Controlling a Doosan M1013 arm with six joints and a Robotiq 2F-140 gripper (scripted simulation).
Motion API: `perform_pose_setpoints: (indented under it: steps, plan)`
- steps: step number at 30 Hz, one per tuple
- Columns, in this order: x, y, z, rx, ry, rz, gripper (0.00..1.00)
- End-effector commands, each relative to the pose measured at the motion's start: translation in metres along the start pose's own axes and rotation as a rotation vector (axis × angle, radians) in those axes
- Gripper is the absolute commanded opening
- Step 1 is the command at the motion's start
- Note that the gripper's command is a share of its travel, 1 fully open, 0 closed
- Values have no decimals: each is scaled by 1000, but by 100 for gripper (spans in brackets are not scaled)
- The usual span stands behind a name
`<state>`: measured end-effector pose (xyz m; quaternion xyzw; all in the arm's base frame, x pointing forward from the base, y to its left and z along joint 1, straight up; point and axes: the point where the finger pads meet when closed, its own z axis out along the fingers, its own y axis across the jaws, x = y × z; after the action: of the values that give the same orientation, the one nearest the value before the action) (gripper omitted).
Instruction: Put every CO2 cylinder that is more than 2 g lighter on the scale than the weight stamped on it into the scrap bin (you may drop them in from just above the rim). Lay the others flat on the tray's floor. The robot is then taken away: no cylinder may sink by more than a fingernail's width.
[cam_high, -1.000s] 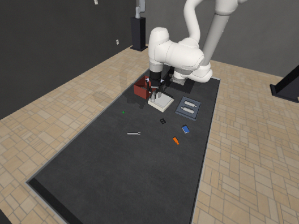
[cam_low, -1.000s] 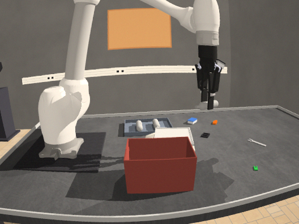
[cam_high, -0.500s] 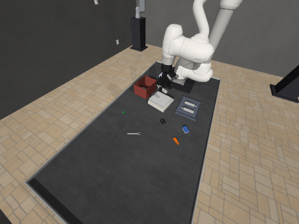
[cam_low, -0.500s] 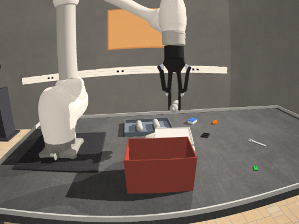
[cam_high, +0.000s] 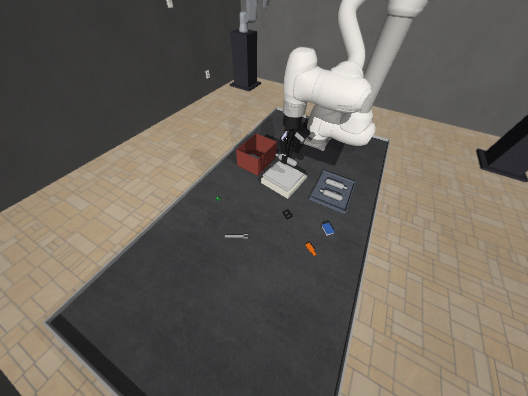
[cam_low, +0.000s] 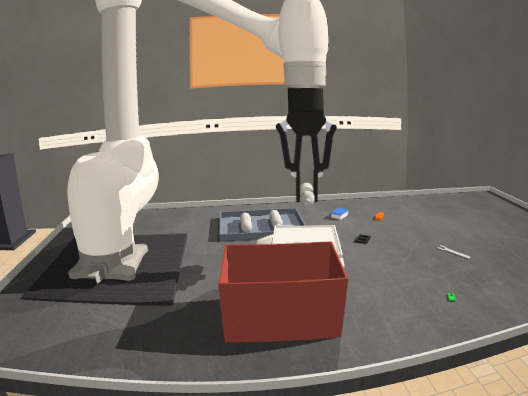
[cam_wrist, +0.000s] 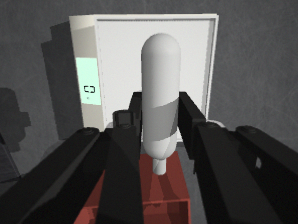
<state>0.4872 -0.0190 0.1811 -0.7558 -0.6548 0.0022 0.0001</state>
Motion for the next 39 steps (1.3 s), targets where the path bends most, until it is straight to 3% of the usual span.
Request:
perform_pose_setpoints:
  steps: [1,22,39]
  plan:
    - [0,0,10,-1,1,0,10]
    - [-1,0,81,-1,0,0,10]
    - [-1,0,89,-1,0,0,10]
